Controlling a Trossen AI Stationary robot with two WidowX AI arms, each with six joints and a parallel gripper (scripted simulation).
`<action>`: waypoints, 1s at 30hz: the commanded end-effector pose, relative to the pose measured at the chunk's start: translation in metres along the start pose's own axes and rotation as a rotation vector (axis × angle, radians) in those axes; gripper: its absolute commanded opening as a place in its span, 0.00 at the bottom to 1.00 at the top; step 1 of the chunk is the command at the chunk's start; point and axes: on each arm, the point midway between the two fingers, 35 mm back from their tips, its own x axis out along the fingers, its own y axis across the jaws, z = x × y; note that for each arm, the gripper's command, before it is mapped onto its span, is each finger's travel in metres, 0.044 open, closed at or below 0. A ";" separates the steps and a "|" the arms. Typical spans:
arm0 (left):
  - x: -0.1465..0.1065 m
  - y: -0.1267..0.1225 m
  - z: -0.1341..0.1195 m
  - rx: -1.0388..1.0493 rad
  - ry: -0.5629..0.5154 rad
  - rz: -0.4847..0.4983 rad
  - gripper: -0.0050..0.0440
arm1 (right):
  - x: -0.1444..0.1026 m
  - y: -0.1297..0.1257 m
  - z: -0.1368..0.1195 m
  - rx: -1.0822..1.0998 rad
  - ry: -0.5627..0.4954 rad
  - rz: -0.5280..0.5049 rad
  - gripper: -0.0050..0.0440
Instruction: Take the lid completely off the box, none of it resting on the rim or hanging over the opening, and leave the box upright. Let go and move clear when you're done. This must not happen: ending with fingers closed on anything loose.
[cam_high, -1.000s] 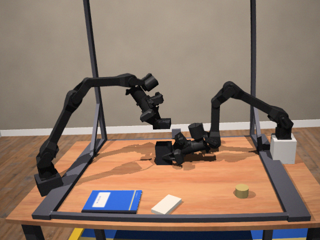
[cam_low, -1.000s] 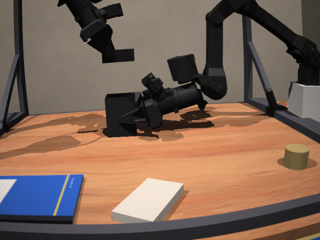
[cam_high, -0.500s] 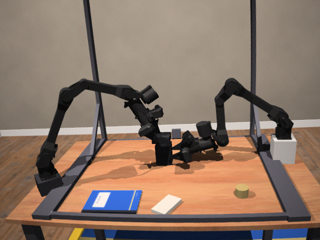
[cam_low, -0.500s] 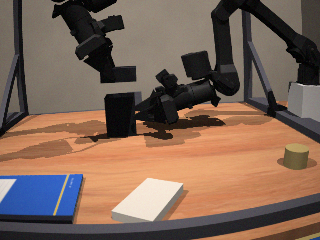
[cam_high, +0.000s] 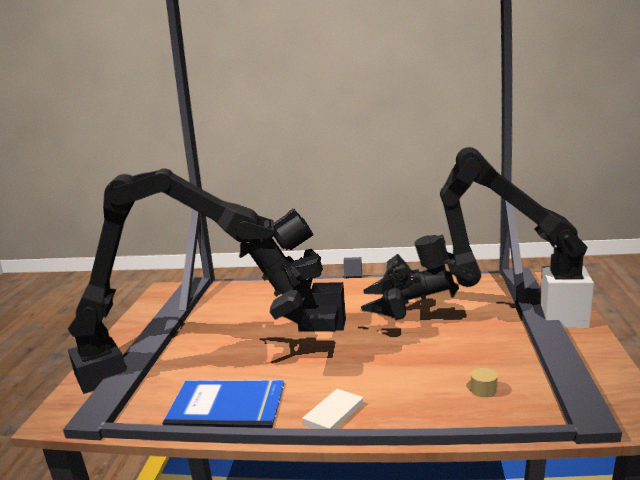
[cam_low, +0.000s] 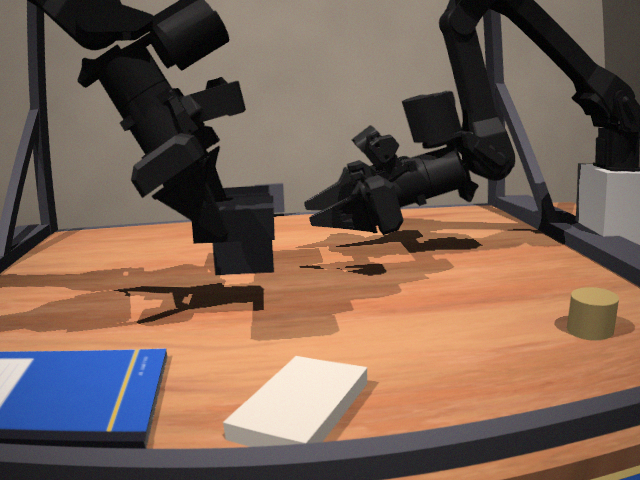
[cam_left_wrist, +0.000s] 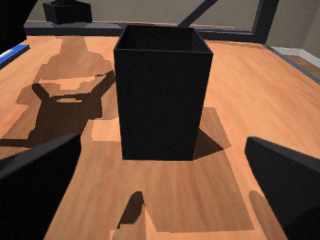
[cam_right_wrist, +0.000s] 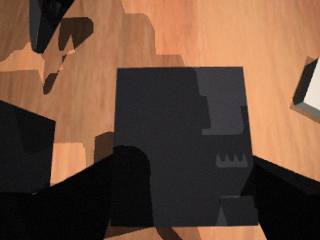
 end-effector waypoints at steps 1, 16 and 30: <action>-0.003 0.001 0.014 0.006 -0.033 -0.001 1.00 | 0.017 -0.032 -0.011 -0.004 -0.011 0.011 0.00; -0.002 0.000 0.010 0.003 -0.024 0.000 1.00 | 0.040 -0.048 -0.024 -0.005 -0.012 0.011 0.00; -0.002 0.000 0.010 0.003 -0.024 0.000 1.00 | 0.057 -0.048 -0.033 -0.002 -0.012 0.011 0.00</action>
